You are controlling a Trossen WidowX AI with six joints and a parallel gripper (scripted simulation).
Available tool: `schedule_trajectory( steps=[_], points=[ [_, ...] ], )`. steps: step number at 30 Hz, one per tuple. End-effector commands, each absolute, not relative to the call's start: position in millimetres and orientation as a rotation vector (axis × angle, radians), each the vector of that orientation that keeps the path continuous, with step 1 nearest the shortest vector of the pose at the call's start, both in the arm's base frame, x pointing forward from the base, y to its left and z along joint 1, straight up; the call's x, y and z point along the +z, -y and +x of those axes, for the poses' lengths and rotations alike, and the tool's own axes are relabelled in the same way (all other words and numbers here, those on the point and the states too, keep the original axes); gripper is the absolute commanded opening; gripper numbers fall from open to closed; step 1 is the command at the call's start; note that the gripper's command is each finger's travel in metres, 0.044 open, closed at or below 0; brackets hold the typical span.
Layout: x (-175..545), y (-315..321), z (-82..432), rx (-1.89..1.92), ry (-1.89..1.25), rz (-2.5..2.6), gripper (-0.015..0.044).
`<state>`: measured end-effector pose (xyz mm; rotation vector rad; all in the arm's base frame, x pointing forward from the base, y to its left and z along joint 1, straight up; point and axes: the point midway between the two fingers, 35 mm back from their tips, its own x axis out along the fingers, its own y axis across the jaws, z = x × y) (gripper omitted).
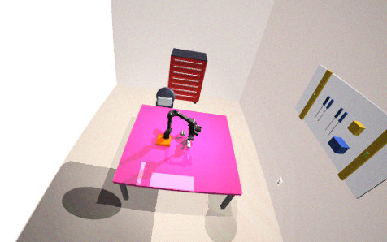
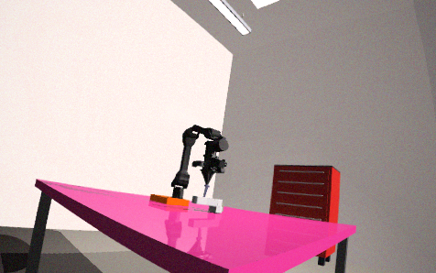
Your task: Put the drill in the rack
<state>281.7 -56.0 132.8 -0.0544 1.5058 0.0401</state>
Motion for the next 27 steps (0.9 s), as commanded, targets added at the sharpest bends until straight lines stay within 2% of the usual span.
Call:
schedule_trajectory(
  steps=[1, 27],
  points=[
    [119.6, 56.9, 275.8, 0.041, -1.545, -0.046, 0.0],
    [110.1, 57.8, 274.5, 0.041, -1.545, -0.046, 0.0]
  ],
)
